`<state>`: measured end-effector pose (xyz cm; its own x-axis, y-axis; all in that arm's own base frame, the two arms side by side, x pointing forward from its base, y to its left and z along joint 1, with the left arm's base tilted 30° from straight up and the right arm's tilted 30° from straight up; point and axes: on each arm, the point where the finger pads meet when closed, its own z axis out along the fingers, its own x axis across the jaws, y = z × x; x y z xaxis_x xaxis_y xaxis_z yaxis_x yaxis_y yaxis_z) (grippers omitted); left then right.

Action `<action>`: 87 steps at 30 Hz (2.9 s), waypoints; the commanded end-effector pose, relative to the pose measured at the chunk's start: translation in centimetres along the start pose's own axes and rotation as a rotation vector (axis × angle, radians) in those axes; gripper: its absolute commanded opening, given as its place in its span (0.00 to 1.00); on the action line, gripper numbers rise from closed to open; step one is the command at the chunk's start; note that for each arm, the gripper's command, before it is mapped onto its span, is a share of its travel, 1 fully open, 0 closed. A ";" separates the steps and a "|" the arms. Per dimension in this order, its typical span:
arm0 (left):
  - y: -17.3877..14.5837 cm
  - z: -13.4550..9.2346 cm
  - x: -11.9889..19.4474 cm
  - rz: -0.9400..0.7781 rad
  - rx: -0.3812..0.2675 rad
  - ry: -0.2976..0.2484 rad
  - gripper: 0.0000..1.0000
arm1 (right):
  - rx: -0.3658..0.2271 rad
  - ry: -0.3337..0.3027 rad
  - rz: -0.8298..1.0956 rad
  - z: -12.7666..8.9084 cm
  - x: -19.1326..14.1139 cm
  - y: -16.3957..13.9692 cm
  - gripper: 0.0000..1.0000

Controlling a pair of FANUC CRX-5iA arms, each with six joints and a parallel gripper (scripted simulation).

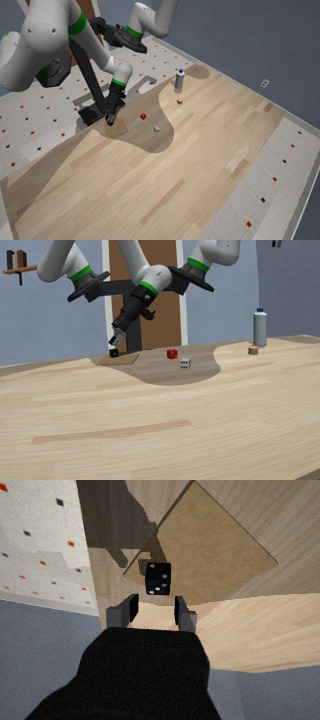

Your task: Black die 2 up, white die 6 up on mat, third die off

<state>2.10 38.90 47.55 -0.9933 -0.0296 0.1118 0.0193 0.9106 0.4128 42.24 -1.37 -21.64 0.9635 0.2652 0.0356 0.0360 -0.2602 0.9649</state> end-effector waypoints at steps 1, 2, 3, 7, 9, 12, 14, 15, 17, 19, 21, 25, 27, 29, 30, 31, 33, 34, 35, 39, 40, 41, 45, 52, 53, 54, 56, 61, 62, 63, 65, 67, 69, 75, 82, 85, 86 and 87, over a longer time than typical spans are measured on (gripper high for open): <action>0.0 -0.1 0.0 0.000 -0.002 0.000 1.00 | 0.000 0.001 0.001 0.3 0.1 -0.4 0.87; 0.0 -0.1 0.0 0.000 -0.002 0.000 1.00 | 0.000 0.001 0.001 0.5 0.1 -0.5 0.87; 0.0 -0.1 0.0 0.000 -0.002 0.000 1.00 | 0.000 0.001 0.001 0.6 0.1 -0.7 0.87; 0.0 -0.1 0.0 0.000 -0.002 0.000 1.00 | 0.000 0.001 0.001 1.2 0.1 -1.2 0.87; 0.0 -0.1 0.0 0.000 -0.002 0.000 1.00 | 0.000 0.001 0.001 1.4 0.1 -1.4 0.87; 0.0 -0.1 0.0 0.000 -0.002 0.000 1.00 | 0.000 0.001 0.001 1.7 0.1 -1.8 0.87; 0.0 -0.1 0.0 0.000 -0.002 0.000 1.00 | 0.000 0.001 0.001 1.7 0.1 -1.8 0.87; 0.0 -0.1 0.0 0.000 -0.002 0.000 1.00 | 0.000 0.001 0.001 1.8 0.1 -1.9 0.87; 0.0 -0.1 0.0 0.000 -0.002 0.000 1.00 | 0.000 0.001 0.001 2.0 0.1 -2.1 0.87; 0.0 -0.1 0.0 0.000 -0.002 0.000 1.00 | 0.000 0.001 0.001 2.2 0.1 -2.2 0.87; 0.0 -0.1 0.0 0.000 -0.002 0.000 1.00 | 0.000 0.001 0.001 2.3 0.1 -2.4 0.87; 0.0 -0.1 0.0 0.000 -0.002 0.000 1.00 | 0.000 0.001 0.001 2.5 0.1 -2.6 0.87; 0.0 -0.1 0.0 0.000 -0.002 0.000 1.00 | 0.000 0.001 0.001 2.6 0.1 -2.6 0.87; 0.0 -0.1 0.0 0.000 -0.002 0.000 1.00 | 0.000 0.001 0.001 2.6 0.1 -2.7 0.87; 0.0 -0.1 0.0 0.000 -0.002 0.000 1.00 | 0.000 0.001 0.001 2.6 0.1 -2.7 0.87; 0.0 -0.1 0.0 0.000 -0.002 0.000 1.00 | 0.000 0.001 0.001 2.6 0.1 -2.7 0.87; 0.0 -0.1 0.0 0.000 -0.002 0.000 1.00 | 0.000 0.001 0.001 2.7 0.1 -2.7 0.87; 0.0 -0.1 0.0 0.000 -0.002 0.000 1.00 | 0.000 0.001 0.001 2.7 0.1 -2.7 0.87; 0.0 -0.1 0.0 0.000 -0.002 0.000 1.00 | 0.000 0.001 0.001 2.7 0.1 -2.7 0.87; 0.0 -0.1 0.0 0.000 -0.002 0.000 1.00 | 0.000 0.001 0.001 2.7 0.1 -2.7 0.87; 0.0 -0.1 0.0 0.000 -0.002 0.000 1.00 | 0.000 0.001 0.001 2.7 0.1 -2.7 0.87; 0.0 -0.1 0.0 0.000 -0.002 0.000 1.00 | 0.000 0.001 0.001 2.7 0.1 -2.7 0.87; 0.0 -0.1 0.0 0.000 -0.002 0.000 1.00 | 0.000 0.001 0.001 2.7 0.1 -2.7 0.87; 0.0 -0.1 0.0 0.000 -0.002 0.000 1.00 | 0.000 0.001 0.001 2.7 0.1 -2.7 0.87; 0.0 -0.1 0.0 0.000 -0.002 0.000 1.00 | 0.000 0.001 0.001 2.7 0.1 -2.7 0.87; 0.0 -0.1 0.0 0.000 -0.002 0.000 1.00 | 0.000 0.001 0.001 2.7 0.1 -2.7 0.87; 0.0 -0.1 0.0 0.000 -0.002 0.000 1.00 | 0.000 0.001 0.001 2.7 0.1 -2.7 0.57; 0.0 -0.1 0.0 0.000 -0.002 0.000 1.00 | 0.000 0.001 0.001 2.7 0.1 -2.7 0.57; 0.0 -0.1 0.0 0.000 -0.002 0.000 1.00 | 0.000 0.001 0.001 2.7 0.1 -2.7 0.57; 0.0 -0.1 0.0 0.000 -0.002 0.000 1.00 | 0.000 0.001 0.001 2.7 0.1 -2.7 0.57; 0.0 -0.1 0.0 0.000 -0.002 0.000 1.00 | 0.000 0.001 0.001 2.7 0.1 -2.7 0.57; 0.0 -0.1 0.0 0.000 -0.002 0.000 1.00 | 0.000 0.001 0.001 2.7 0.1 -2.7 0.57; 0.0 -0.1 0.0 0.000 -0.002 0.000 1.00 | 0.000 0.001 0.001 2.7 0.1 -2.7 0.57; 0.0 -0.1 0.0 0.000 -0.002 0.000 1.00 | 0.000 0.001 0.001 2.7 0.1 -2.7 0.57; 0.0 -0.1 0.0 0.000 -0.002 0.000 1.00 | 0.000 0.001 0.001 2.7 0.1 -2.7 0.57; 0.0 -0.1 0.0 0.000 -0.002 0.000 1.00 | 0.000 0.001 0.001 2.7 0.1 -2.7 0.57; 0.0 -0.1 0.0 0.000 -0.002 0.000 1.00 | 0.000 0.001 0.001 2.7 0.1 -2.7 0.57; 0.0 -0.1 0.0 0.000 -0.002 0.000 1.00 | 0.000 0.001 0.001 2.7 0.1 -2.7 0.57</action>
<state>2.10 38.90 47.55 -0.9933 -0.0296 0.1118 0.0193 0.9106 0.4128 42.87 -3.19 -24.98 0.9635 0.2652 0.0356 0.0360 -0.2601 0.9649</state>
